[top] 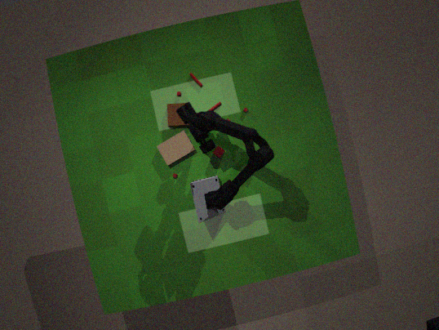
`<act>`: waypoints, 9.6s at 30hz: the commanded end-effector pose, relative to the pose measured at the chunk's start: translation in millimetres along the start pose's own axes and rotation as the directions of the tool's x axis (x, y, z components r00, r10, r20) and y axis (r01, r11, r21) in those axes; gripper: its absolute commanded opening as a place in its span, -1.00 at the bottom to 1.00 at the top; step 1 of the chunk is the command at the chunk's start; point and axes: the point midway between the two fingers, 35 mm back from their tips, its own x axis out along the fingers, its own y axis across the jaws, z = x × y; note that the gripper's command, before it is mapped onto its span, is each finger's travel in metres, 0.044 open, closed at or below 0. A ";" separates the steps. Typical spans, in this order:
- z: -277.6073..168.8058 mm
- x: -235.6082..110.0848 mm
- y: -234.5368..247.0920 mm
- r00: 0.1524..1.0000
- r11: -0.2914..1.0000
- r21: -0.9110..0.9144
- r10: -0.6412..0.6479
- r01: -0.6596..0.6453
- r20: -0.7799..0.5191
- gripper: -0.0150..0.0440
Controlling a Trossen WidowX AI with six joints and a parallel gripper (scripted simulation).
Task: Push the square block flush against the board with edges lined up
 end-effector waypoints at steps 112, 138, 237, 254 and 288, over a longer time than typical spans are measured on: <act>-226.1 33.7 46.1 1.000 -0.999 -0.028 0.015 0.015 -0.016 -0.49; -186.2 33.8 47.9 1.000 -1.000 -0.027 0.016 0.015 -0.016 -0.49; -157.2 -19.8 44.4 1.000 -0.999 -0.050 0.014 0.013 -0.014 -0.49; -143.4 -23.1 8.9 1.000 -0.809 -0.588 0.012 0.002 -0.013 -0.49; -117.0 -17.4 -68.9 1.000 0.224 -0.974 0.007 -0.012 -0.011 -0.49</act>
